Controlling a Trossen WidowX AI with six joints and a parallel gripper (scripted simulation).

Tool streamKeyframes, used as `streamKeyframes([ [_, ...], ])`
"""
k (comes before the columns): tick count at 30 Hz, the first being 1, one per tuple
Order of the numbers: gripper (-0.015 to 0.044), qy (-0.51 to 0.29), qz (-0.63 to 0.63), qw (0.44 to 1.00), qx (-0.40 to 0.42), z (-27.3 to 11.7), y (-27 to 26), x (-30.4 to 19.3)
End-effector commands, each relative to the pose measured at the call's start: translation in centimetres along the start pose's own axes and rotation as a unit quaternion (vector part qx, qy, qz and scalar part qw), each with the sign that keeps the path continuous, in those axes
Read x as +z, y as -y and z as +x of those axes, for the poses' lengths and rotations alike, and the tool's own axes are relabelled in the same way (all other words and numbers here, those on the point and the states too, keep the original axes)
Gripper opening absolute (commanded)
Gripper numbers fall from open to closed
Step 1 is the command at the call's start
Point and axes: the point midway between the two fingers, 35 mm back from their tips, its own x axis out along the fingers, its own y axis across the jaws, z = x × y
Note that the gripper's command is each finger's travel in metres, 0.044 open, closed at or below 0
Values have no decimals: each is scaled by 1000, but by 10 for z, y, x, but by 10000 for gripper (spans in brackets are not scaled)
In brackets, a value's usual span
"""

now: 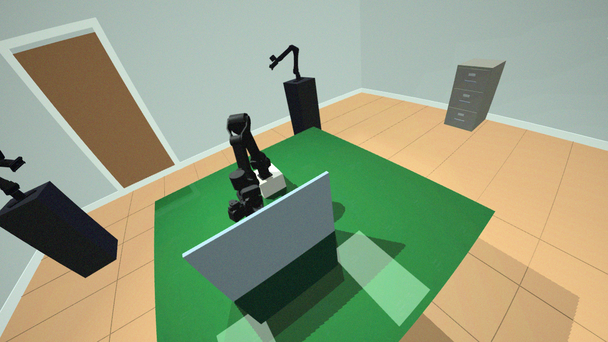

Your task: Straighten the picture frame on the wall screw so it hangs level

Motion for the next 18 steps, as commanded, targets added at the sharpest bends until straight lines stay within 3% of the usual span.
streamKeyframes([
  [1, 260, 1, -3, 1000, -1, 0, 0, 0],
  [6, 260, 1, -3, 1000, -1, 0, 1, 1],
  [13, 76, 1, -3, 1000, -1, 0, 1, 1],
  [18, 43, 1, -3, 1000, -1, 0, 1, 1],
])
